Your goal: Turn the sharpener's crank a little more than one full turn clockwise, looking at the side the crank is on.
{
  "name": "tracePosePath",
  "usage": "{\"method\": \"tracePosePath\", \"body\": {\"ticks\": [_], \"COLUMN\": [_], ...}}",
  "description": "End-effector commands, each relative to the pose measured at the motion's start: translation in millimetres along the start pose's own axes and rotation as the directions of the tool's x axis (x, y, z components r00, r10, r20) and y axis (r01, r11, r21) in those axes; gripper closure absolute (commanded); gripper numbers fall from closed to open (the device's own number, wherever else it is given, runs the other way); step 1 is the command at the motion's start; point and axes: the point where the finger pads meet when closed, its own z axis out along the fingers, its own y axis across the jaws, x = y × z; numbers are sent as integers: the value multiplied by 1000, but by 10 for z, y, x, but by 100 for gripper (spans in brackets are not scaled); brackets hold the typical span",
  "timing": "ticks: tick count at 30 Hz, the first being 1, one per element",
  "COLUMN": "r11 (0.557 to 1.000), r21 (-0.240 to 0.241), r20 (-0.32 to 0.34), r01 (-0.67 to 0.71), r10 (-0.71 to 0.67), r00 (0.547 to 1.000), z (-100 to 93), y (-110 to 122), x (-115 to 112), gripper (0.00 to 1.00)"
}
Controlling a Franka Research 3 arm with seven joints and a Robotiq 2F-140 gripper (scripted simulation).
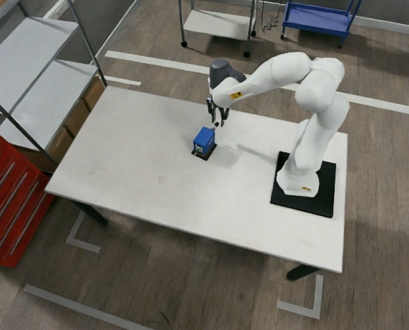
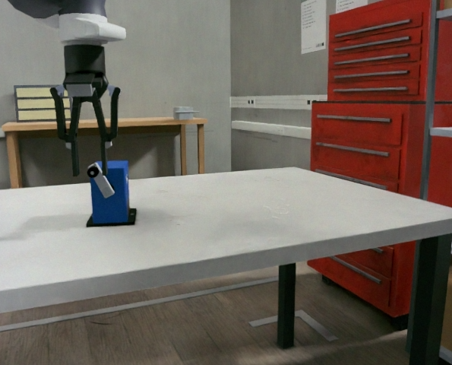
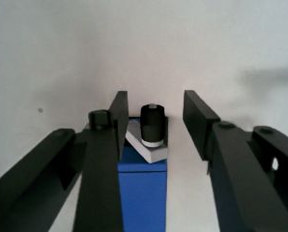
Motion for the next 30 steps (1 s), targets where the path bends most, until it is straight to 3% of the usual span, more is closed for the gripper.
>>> {"method": "tracePosePath", "body": {"ticks": [1, 30], "r11": [1000, 1000], "r21": [9, 9], "r20": [1, 1], "r01": [7, 7], "r10": [-7, -7], "r00": [1000, 1000], "z": [27, 166], "y": [-26, -28], "x": [3, 3], "gripper": [61, 61]}}
